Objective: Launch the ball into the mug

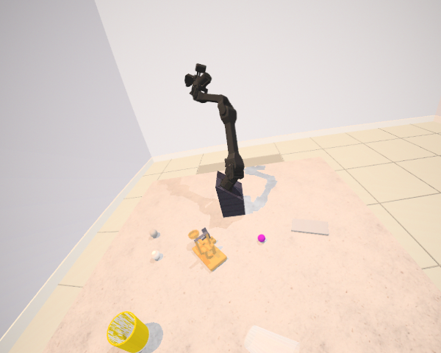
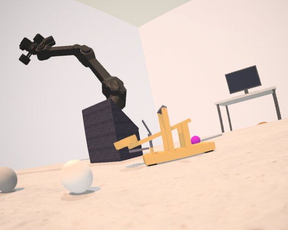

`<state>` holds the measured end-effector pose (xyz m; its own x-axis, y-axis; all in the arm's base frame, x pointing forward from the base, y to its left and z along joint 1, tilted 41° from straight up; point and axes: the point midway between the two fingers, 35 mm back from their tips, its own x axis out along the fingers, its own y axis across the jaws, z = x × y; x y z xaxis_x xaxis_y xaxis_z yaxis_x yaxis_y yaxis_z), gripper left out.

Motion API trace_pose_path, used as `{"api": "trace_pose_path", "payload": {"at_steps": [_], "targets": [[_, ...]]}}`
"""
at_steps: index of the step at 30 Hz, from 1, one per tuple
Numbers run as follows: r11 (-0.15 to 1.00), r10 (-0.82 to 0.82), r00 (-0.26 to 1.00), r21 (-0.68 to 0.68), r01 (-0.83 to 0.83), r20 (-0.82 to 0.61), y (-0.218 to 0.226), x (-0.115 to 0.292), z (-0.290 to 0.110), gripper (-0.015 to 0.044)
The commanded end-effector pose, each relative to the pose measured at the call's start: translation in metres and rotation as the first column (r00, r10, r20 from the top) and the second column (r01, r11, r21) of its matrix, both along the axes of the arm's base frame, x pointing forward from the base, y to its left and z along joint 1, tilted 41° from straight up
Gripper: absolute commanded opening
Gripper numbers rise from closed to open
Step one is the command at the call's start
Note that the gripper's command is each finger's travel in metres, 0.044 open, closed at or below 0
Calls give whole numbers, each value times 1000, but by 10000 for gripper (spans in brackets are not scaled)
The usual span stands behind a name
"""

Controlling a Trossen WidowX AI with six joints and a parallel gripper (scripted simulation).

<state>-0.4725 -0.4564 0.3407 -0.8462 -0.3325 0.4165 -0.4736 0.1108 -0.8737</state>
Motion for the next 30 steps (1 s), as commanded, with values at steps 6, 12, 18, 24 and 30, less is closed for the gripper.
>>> {"api": "trace_pose_path", "payload": {"at_steps": [6,12,18,24,30], "targets": [[961,231,965,125,-246,123,-80,71,-50,440],[892,370,901,185,-413,226,-126,133,-83,440],[810,475,809,187,-556,346,-157,198,-117,440],[700,549,696,200,-685,462,-179,270,-152,440],[559,589,571,222,-799,573,-190,347,-187,440]]}}
